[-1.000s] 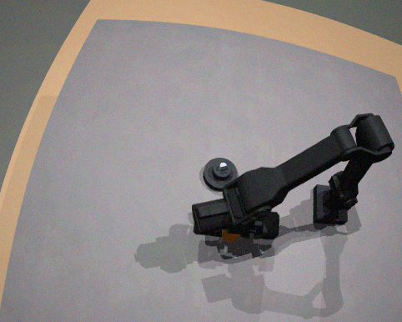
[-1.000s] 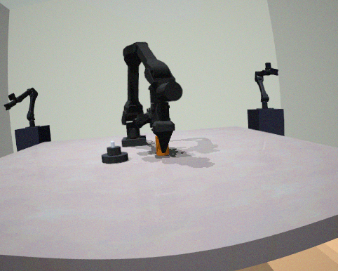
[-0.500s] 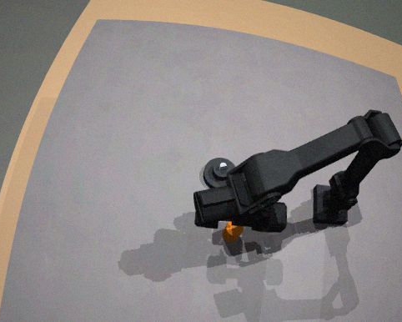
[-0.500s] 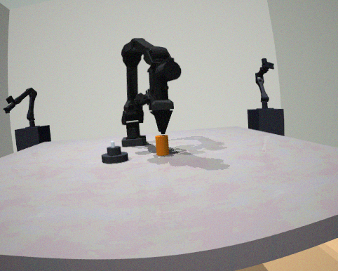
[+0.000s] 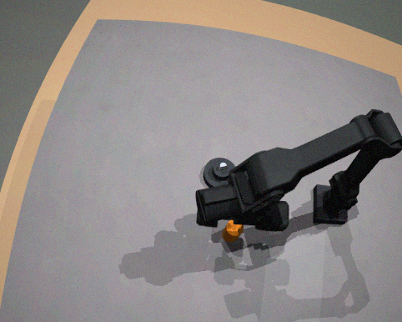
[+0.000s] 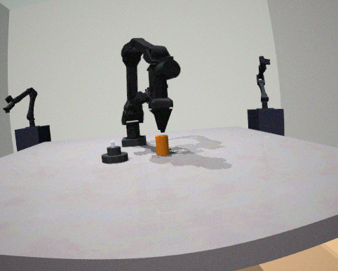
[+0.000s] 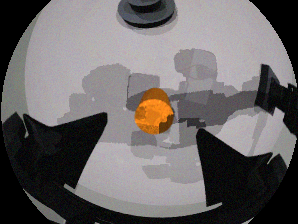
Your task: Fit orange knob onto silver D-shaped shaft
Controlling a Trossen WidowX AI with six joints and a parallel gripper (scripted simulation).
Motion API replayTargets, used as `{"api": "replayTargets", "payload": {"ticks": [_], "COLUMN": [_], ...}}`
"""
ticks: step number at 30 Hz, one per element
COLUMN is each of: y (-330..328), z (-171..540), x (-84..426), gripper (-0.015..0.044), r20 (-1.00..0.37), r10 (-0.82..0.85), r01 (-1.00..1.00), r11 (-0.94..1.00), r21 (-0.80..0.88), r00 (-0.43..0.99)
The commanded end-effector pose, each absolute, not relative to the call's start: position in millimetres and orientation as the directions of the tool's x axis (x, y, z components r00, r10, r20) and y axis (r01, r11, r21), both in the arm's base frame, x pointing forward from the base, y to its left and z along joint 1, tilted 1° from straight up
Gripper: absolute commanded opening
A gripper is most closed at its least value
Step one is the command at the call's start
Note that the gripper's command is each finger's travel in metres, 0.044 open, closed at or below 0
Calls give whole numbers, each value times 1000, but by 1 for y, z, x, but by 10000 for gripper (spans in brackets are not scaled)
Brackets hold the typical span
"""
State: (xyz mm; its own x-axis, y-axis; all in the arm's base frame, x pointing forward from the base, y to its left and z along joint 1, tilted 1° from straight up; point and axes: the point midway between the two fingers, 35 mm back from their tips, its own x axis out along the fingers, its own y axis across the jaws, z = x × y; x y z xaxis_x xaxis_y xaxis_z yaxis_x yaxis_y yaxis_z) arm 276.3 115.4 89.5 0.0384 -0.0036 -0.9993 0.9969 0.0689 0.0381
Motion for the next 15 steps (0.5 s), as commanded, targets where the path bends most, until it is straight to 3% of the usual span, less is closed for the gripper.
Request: {"api": "replayTargets", "payload": {"ticks": [1, 15], "y": [116, 116], "z": [83, 60], "x": [277, 279], "gripper": [440, 440], "r20": [-999, -999], "r10": [-1, -1], "r01": [997, 997], "r11": [70, 70], "r21": [38, 38], "r00": [39, 39]}}
